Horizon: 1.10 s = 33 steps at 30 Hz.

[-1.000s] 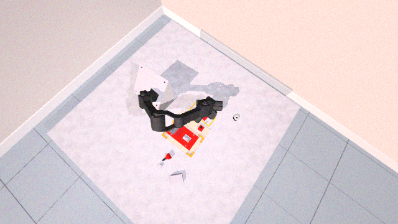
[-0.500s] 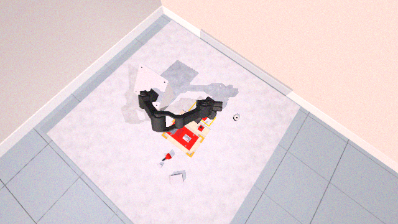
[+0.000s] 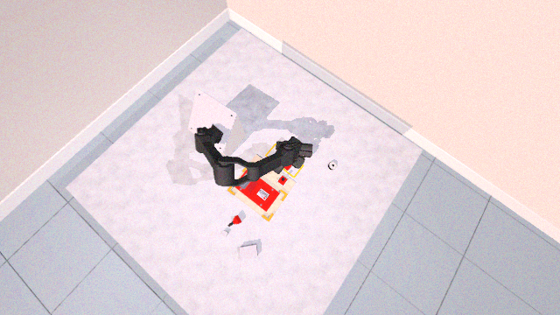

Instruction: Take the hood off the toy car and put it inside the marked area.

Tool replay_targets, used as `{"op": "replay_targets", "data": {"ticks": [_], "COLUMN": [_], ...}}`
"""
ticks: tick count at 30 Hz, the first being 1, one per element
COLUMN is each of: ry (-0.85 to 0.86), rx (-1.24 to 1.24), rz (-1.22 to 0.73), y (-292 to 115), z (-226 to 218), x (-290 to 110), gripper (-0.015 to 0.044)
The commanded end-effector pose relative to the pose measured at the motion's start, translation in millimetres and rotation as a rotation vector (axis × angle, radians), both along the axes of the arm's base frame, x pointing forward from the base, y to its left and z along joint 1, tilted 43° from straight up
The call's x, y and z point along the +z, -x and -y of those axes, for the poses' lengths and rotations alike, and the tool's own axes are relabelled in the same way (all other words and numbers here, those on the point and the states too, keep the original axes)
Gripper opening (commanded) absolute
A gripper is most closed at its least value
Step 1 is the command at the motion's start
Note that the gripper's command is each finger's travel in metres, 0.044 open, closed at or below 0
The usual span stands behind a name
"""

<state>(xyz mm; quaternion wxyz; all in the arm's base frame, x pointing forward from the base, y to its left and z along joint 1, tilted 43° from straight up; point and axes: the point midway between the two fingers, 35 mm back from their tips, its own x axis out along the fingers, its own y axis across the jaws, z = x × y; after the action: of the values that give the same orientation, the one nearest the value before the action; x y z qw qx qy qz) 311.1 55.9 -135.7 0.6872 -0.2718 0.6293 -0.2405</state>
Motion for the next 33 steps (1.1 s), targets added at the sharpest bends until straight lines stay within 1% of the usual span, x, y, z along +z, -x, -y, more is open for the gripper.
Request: {"op": "replay_targets", "data": {"ticks": [1, 16, 33], "ry": [0.004, 0.005, 0.0], "rx": [0.006, 0.006, 0.0], "rz": [-0.001, -0.001, 0.0], "y": [-0.4, -0.9, -0.6], "z": [1.3, 6.6, 4.1], "x": [-1.1, -6.6, -4.5], "gripper": [0.0, 0.0, 0.044]}}
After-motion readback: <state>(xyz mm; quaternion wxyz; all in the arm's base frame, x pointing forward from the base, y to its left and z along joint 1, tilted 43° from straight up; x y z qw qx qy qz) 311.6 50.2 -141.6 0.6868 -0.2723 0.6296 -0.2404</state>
